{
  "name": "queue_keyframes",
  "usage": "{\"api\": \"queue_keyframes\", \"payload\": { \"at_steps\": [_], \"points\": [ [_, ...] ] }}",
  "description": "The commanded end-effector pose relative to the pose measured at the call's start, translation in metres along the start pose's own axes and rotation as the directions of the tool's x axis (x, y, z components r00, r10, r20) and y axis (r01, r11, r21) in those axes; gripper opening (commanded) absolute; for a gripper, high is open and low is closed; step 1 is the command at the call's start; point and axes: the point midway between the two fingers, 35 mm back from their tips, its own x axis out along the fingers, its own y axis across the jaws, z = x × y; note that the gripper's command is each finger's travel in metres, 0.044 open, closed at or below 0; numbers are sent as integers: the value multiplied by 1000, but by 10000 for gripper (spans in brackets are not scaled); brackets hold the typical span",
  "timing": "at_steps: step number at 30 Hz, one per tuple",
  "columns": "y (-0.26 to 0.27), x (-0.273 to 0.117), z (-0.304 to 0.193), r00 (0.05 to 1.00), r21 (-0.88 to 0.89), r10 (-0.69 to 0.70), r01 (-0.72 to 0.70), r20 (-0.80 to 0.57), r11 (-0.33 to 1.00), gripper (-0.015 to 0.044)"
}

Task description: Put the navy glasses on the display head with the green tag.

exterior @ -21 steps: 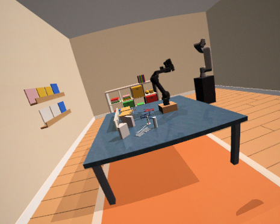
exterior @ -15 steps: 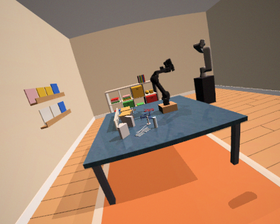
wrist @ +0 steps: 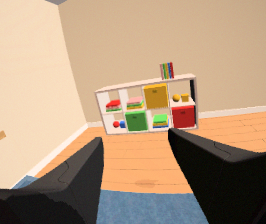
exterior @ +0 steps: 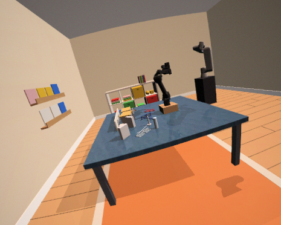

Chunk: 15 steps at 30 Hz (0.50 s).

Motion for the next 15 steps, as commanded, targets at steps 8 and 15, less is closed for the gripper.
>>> {"api": "queue_keyframes", "payload": {
  "at_steps": [8, 15],
  "points": [
    [96, 88, -94, 929, 218, 286, -236, -235, 947, 200],
    [187, 106, -164, 779, 260, 446, -364, -441, 894, 200]
  ]
}}
